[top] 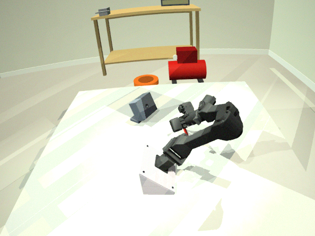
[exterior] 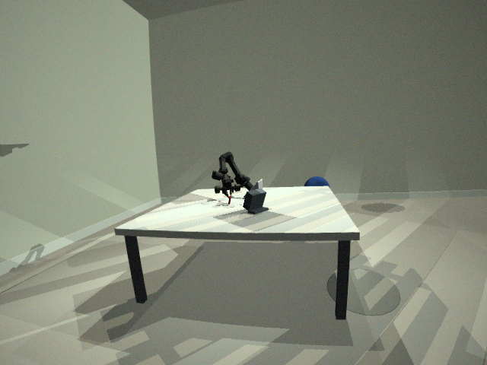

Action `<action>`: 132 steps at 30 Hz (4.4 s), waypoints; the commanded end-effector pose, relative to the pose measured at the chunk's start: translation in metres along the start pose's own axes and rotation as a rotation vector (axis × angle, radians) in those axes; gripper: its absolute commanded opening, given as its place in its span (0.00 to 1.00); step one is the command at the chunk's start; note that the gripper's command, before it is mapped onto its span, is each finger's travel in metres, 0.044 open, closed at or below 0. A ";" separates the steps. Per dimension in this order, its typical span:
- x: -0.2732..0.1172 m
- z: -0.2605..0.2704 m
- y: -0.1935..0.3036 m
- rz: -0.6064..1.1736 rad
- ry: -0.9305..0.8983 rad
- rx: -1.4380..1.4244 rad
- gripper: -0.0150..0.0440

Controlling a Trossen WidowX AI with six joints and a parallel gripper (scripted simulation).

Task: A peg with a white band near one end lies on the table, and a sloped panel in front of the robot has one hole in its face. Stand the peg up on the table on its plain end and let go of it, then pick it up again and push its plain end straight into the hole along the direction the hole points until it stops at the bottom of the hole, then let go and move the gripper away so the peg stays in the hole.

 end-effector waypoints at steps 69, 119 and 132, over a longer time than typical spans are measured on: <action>-0.028 0.005 0.047 -0.550 0.024 -0.011 0.34; -0.027 0.008 0.060 -0.607 0.021 -0.015 0.34; -0.027 0.008 0.063 -0.634 0.022 -0.022 0.34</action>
Point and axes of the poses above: the point midway between the two fingers, 35 mm back from their tips, its own x axis out along the fingers, its own z axis across the jaws, y = z × x, the point moved 3 cm from there along -x, back along the fingers, and after that the axes turned 3 degrees about -x, right-handed, at the moved point
